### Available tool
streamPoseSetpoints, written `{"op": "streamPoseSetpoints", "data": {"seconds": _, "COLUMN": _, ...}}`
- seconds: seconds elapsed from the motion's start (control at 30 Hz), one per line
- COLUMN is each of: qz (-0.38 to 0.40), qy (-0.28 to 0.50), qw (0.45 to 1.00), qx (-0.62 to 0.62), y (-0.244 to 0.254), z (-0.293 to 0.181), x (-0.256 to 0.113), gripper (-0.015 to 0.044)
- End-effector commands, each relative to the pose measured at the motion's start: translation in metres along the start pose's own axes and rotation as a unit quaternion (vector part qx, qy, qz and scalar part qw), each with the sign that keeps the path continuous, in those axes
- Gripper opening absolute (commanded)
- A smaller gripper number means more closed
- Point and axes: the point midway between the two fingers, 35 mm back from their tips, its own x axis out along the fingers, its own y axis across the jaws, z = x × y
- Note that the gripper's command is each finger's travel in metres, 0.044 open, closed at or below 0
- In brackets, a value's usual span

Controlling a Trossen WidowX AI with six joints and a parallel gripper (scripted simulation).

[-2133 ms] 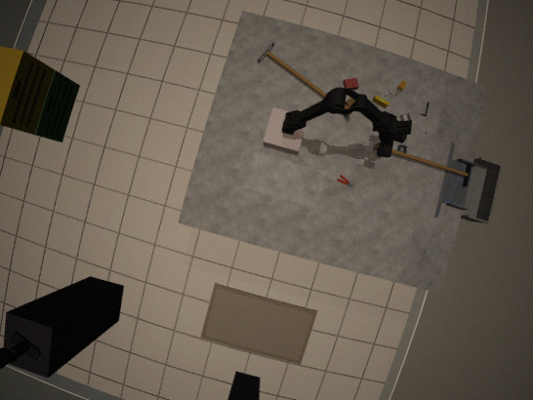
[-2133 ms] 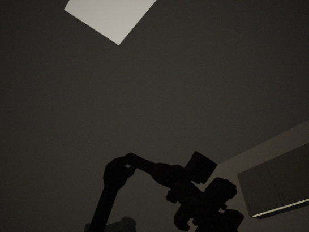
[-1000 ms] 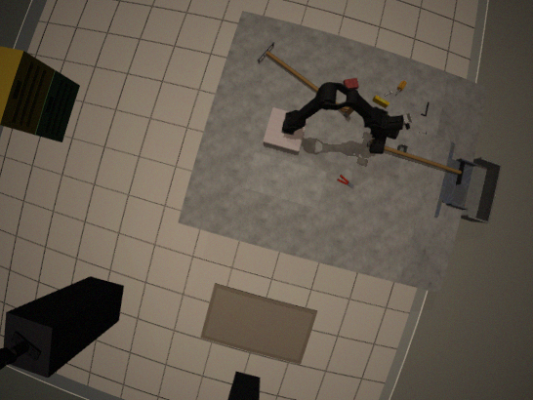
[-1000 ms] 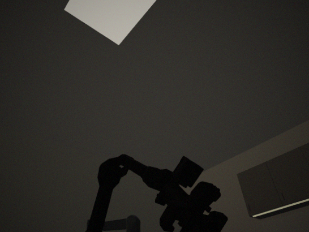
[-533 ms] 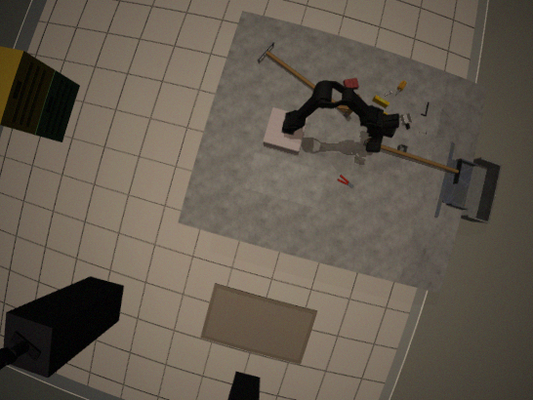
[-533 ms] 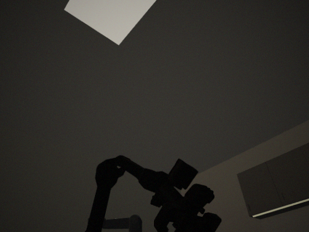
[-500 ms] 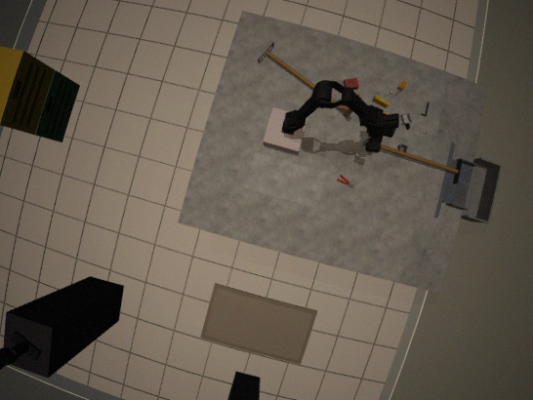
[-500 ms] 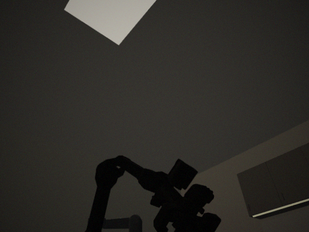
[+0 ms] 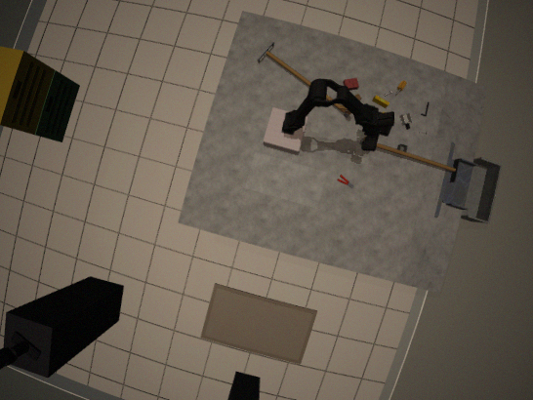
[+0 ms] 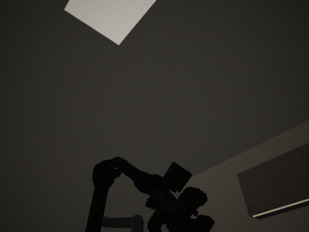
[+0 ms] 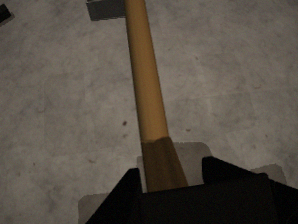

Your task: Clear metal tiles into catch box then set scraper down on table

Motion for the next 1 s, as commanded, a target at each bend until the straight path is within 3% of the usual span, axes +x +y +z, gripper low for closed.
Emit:
{"op": "streamPoseSetpoints", "data": {"seconds": 0.0, "qz": -0.002, "qy": -0.005, "qw": 1.000, "qx": 0.001, "y": -0.001, "z": -0.003, "x": -0.005, "gripper": 0.0000}}
{"op": "streamPoseSetpoints", "data": {"seconds": 0.97, "qz": -0.001, "qy": -0.005, "qw": 1.000, "qx": 0.001, "y": -0.002, "z": -0.038, "x": -0.025, "gripper": 0.0000}}
